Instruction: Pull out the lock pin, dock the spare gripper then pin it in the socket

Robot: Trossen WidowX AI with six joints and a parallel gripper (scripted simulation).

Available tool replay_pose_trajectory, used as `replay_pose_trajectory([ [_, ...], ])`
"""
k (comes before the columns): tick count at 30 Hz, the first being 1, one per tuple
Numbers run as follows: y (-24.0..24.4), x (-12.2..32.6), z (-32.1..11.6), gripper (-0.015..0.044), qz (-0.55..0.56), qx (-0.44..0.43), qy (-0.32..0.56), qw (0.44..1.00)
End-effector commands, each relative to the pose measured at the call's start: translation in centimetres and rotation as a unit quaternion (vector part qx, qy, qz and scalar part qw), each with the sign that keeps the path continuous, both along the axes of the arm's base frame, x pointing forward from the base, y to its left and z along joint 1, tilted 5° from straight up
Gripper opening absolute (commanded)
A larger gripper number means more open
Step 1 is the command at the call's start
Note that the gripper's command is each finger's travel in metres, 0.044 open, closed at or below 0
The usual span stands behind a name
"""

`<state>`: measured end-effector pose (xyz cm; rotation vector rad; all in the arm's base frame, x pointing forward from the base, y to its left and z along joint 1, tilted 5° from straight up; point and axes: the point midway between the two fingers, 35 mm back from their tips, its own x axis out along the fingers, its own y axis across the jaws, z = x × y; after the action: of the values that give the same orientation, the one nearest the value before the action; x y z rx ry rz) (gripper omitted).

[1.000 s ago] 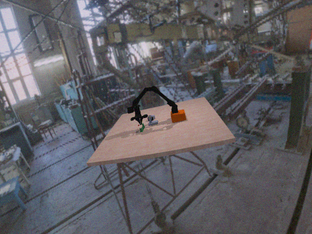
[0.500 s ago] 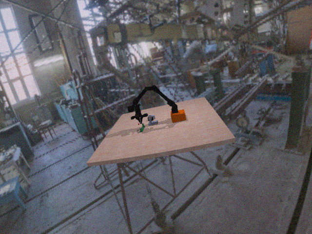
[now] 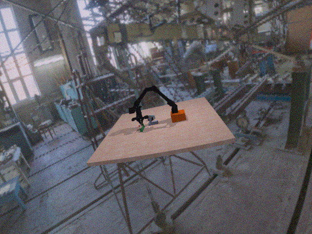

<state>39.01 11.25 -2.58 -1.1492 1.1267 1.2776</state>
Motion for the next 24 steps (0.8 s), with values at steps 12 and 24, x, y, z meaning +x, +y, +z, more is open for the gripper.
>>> replay_pose_trajectory([
  [12,-0.2,-0.5,-1.9,0.0000,0.004,0.002,-0.007,1.000],
  [24,0.0,0.0,-1.2,0.0105,0.002,0.004,-0.014,1.000],
])
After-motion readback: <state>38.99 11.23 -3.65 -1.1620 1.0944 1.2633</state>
